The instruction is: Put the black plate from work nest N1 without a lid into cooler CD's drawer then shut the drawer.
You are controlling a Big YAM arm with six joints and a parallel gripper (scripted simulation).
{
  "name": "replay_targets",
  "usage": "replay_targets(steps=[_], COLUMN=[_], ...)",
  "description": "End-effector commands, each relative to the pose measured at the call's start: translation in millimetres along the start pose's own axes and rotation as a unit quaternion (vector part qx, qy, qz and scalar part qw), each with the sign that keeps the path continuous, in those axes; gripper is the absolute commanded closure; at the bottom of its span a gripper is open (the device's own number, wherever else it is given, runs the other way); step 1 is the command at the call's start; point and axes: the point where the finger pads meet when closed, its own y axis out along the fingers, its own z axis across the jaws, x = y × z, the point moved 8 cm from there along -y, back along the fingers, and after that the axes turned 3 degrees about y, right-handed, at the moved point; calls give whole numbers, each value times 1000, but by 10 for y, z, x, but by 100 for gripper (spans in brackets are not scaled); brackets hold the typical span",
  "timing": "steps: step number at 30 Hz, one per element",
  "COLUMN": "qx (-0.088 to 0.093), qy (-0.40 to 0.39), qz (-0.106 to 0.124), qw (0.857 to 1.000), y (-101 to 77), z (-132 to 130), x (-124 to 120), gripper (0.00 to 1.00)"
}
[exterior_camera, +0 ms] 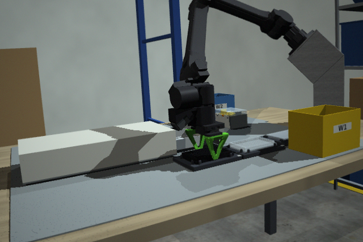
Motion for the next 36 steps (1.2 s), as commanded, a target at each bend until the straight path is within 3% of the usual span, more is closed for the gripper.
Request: replay_targets(steps=[1, 36], qx=[9, 9], qy=[-12, -4], qz=[-20, -21], qw=[1000, 1000], y=[-358, -399], z=[76, 73], x=[119, 128], gripper=[100, 100])
